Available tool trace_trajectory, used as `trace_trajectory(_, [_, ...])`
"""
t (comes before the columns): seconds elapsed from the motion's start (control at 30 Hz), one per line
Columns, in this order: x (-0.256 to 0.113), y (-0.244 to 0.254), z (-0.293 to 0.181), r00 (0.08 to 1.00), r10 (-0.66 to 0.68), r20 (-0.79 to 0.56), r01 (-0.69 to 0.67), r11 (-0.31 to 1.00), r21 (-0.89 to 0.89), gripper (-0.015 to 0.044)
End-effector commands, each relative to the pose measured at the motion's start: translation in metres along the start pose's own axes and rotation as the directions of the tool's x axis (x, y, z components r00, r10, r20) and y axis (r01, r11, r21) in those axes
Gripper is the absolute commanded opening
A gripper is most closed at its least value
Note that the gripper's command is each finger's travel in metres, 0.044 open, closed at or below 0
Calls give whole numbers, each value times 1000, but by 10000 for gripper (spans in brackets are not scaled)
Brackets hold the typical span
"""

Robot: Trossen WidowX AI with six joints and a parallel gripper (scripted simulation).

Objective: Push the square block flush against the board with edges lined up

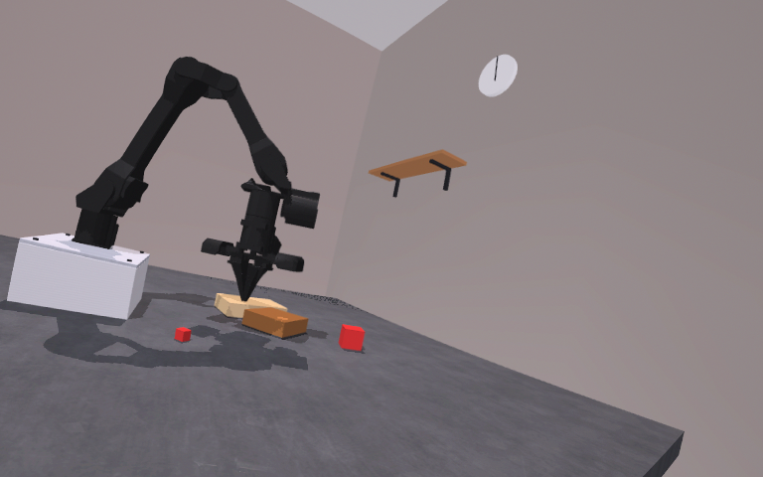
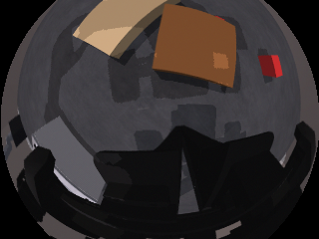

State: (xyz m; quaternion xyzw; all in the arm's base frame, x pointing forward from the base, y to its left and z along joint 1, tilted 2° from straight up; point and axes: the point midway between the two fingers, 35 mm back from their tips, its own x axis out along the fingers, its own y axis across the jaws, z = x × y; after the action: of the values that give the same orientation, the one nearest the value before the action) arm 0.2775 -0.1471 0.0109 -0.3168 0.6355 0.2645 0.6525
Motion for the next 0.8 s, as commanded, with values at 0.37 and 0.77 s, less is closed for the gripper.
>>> trace_trajectory(0.37, [-6,-19,8,1000,12,8,-14,946,323,0])
trace_trajectory(0.77, [-7,-46,18,1000,8,13,-15,735,677,0])
